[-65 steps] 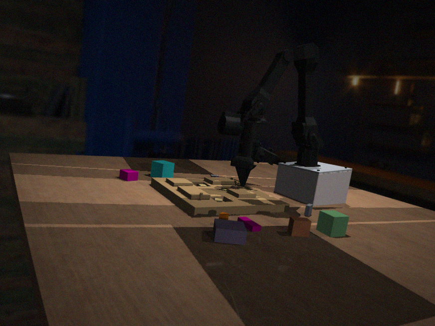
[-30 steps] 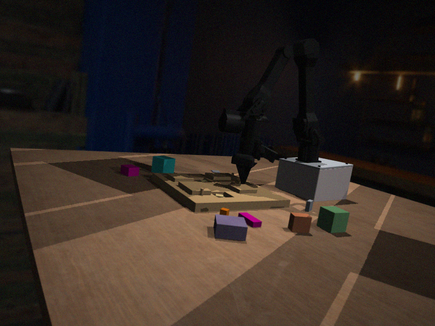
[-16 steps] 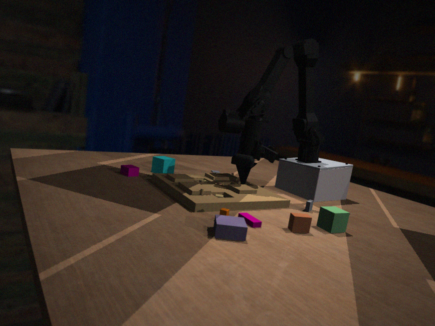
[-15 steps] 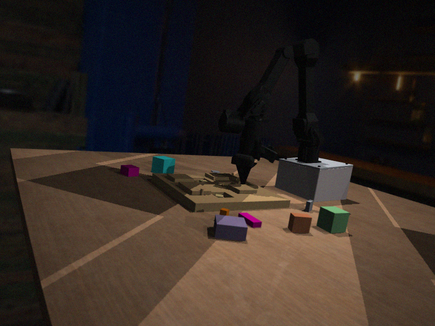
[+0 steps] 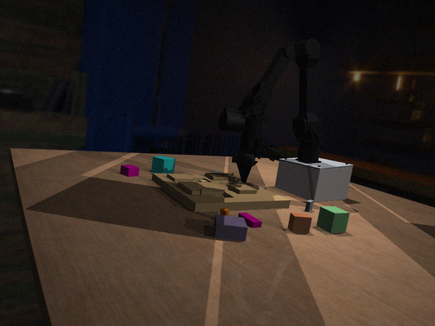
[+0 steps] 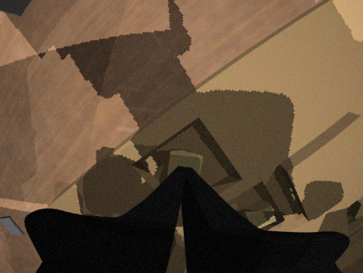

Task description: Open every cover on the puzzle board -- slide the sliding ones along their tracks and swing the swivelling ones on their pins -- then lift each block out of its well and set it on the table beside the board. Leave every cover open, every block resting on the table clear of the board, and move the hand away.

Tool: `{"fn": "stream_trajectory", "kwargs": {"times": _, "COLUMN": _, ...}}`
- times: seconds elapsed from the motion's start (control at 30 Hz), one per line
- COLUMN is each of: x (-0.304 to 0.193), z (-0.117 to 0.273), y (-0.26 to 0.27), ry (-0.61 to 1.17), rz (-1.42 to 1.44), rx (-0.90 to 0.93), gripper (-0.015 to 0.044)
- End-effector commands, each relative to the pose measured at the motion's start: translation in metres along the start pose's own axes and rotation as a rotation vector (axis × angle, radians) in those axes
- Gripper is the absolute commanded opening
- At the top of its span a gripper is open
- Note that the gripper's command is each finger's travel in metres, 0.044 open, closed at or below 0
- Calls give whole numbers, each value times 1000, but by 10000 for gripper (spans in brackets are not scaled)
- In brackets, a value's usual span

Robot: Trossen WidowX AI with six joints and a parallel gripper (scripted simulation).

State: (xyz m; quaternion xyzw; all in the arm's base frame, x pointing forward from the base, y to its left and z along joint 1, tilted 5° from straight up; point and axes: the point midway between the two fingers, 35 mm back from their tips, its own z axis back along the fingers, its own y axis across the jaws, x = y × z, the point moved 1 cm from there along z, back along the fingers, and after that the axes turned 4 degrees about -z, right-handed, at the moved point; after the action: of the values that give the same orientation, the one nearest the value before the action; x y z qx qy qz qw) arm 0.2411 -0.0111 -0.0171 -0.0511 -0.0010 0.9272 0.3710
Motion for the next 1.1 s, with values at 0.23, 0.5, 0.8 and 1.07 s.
{"fn": "stream_trajectory", "kwargs": {"times": 0.23, "x": 0, "z": 8, "y": 0, "ry": 0, "rz": 13, "rx": -9, "gripper": 0}}
{"fn": "stream_trajectory", "kwargs": {"times": 0.5, "x": 0, "z": 8, "y": 0, "ry": 0, "rz": 13, "rx": -9, "gripper": 0}}
{"fn": "stream_trajectory", "kwargs": {"times": 0.8, "x": 0, "z": 8, "y": 0, "ry": 0, "rz": 13, "rx": -9, "gripper": 0}}
{"fn": "stream_trajectory", "kwargs": {"times": 1.07, "x": -1, "z": 8, "y": 0, "ry": 2, "rz": 9, "rx": -6, "gripper": 0}}
